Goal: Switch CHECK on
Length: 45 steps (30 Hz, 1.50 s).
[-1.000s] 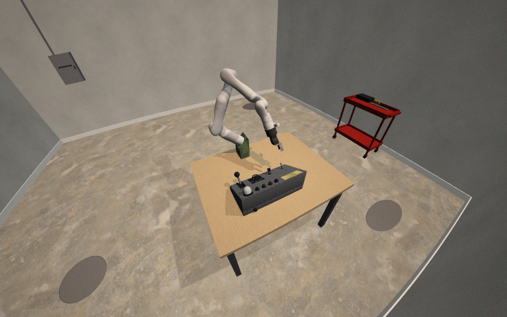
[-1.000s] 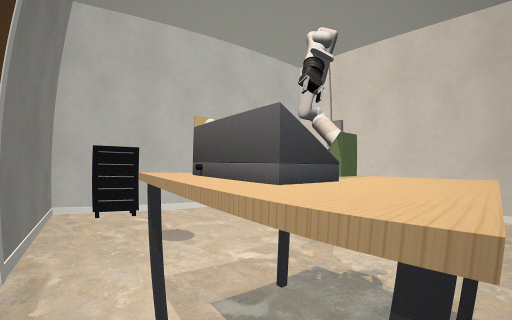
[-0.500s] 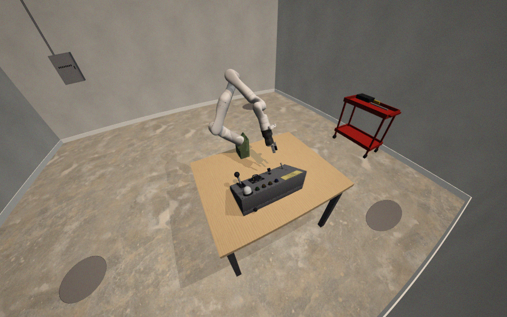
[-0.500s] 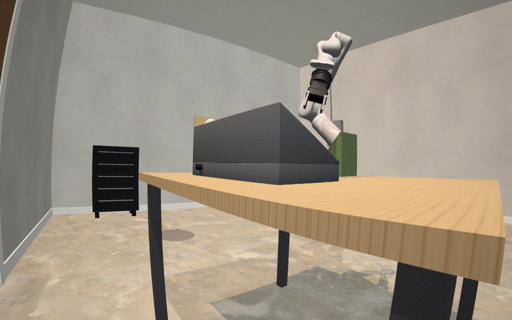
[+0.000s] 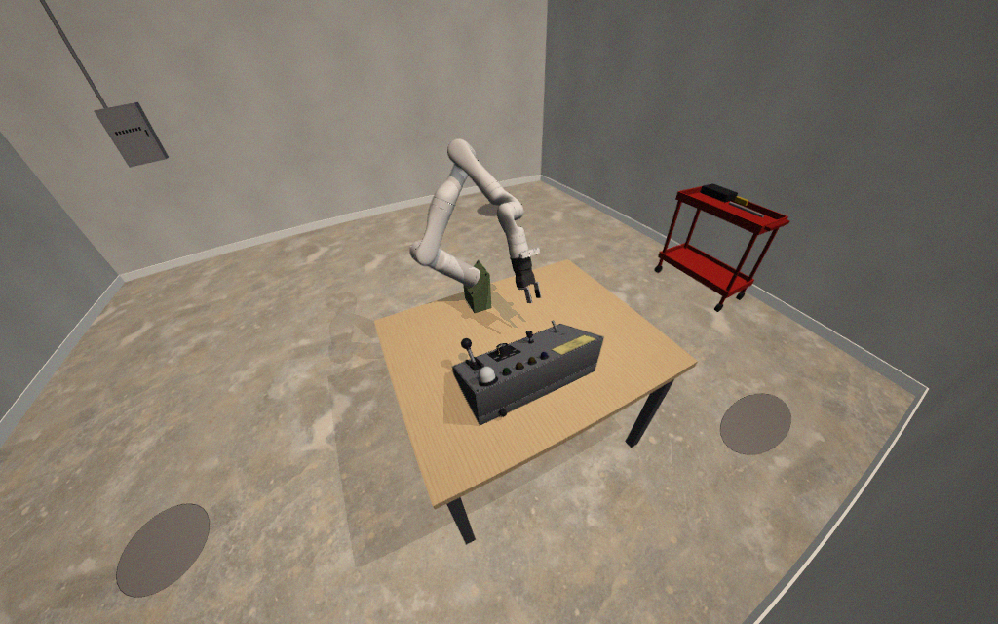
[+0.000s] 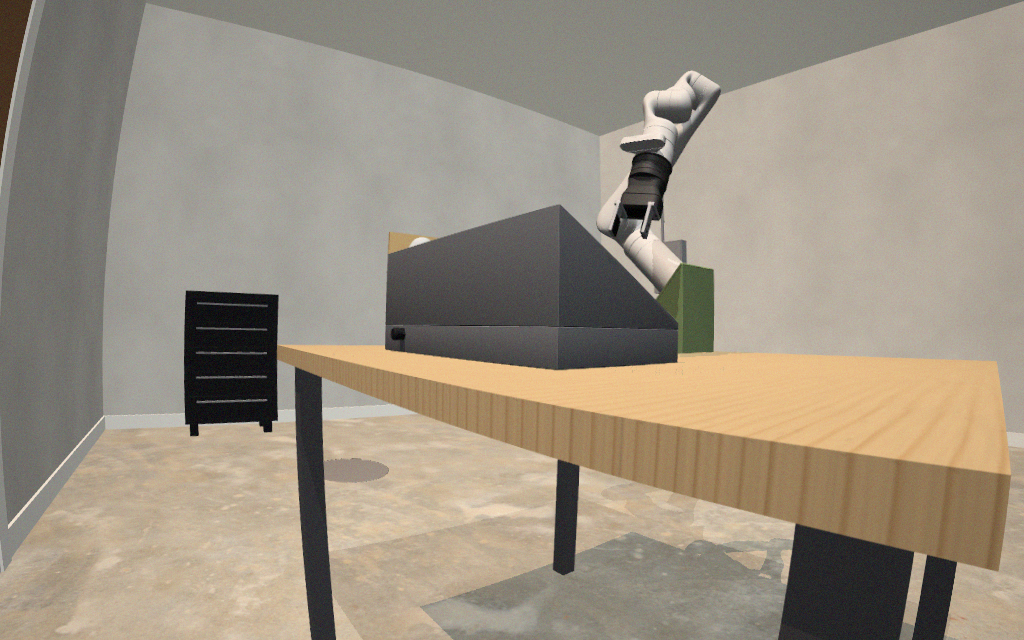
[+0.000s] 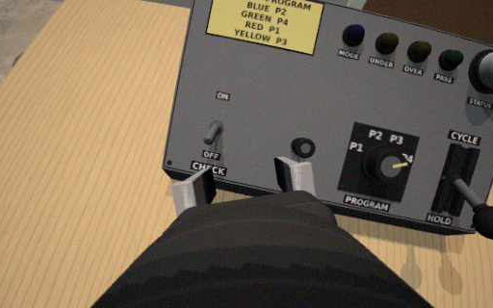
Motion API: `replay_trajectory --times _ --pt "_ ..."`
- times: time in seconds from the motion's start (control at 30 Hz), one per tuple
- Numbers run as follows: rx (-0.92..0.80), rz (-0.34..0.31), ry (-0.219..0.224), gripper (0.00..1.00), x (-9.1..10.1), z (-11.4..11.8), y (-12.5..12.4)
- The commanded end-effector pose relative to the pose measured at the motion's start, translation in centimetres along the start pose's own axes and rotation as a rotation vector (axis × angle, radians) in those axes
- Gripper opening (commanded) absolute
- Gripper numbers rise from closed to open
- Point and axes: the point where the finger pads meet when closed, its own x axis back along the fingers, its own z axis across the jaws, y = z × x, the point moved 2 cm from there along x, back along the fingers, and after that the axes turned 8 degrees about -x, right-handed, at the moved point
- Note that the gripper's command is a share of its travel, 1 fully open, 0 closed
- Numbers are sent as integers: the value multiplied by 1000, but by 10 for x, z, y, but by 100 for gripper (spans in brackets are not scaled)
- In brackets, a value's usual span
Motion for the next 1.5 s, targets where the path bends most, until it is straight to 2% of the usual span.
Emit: replay_trajectory --times 0.0,0.47,1.47 --pt "0 5 10 100 0 0 1" --pt "-147 -15 22 100 -4 4 13" --pt "-161 -17 23 100 -4 4 15"
